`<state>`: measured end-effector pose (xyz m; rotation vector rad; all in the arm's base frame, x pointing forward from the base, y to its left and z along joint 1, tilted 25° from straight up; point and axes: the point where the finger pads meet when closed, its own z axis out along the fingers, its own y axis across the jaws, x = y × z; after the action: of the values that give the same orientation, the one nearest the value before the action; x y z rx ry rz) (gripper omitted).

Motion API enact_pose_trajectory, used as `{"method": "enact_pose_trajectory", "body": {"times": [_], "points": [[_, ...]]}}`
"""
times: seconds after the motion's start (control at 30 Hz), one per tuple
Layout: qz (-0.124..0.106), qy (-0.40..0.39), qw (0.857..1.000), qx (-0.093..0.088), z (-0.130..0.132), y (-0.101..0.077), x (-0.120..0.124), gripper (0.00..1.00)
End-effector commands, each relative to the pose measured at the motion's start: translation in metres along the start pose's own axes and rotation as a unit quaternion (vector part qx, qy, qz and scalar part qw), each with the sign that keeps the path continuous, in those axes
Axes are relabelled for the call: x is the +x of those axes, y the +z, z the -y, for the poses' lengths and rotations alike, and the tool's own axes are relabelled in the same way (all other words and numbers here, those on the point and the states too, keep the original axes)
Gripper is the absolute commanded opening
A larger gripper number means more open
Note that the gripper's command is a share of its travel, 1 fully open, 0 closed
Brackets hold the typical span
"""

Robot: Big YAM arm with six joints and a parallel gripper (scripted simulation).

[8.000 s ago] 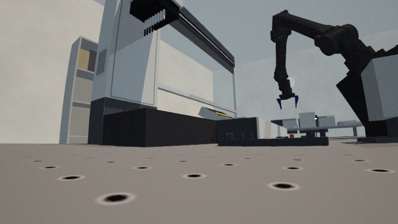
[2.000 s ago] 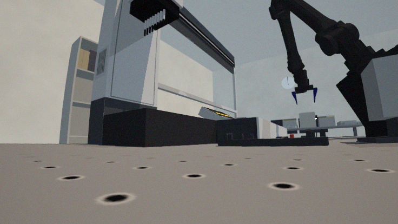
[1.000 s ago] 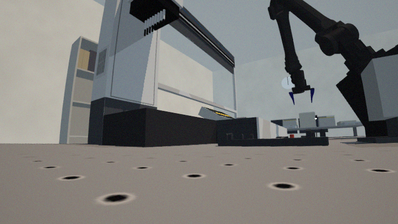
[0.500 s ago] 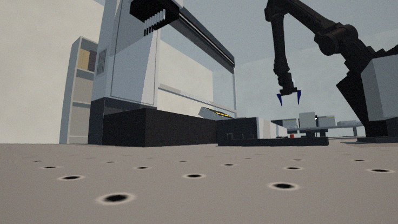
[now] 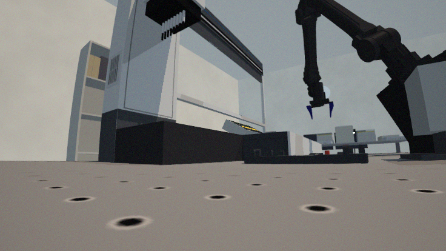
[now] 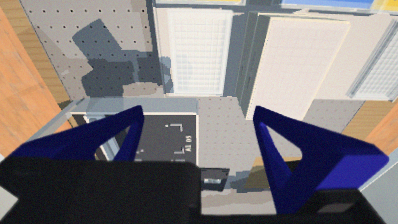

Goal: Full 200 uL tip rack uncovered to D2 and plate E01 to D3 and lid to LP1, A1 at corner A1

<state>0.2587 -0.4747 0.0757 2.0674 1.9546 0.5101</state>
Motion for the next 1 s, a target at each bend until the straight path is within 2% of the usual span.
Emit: {"method": "enact_pose_trajectory", "body": {"times": [0.0,0.7,0.73,0.97], "points": [[0.023,0.001,1.0,-0.009,-0.009,-0.02,-0.015,1.0],[0.023,0.001,1.0,-0.009,-0.009,-0.02,-0.015,1.0],[0.041,0.007,0.999,-0.015,-0.012,-0.045,-0.025,1.0],[0.042,-0.004,0.999,-0.015,-0.012,-0.069,-0.023,1.0]]}}
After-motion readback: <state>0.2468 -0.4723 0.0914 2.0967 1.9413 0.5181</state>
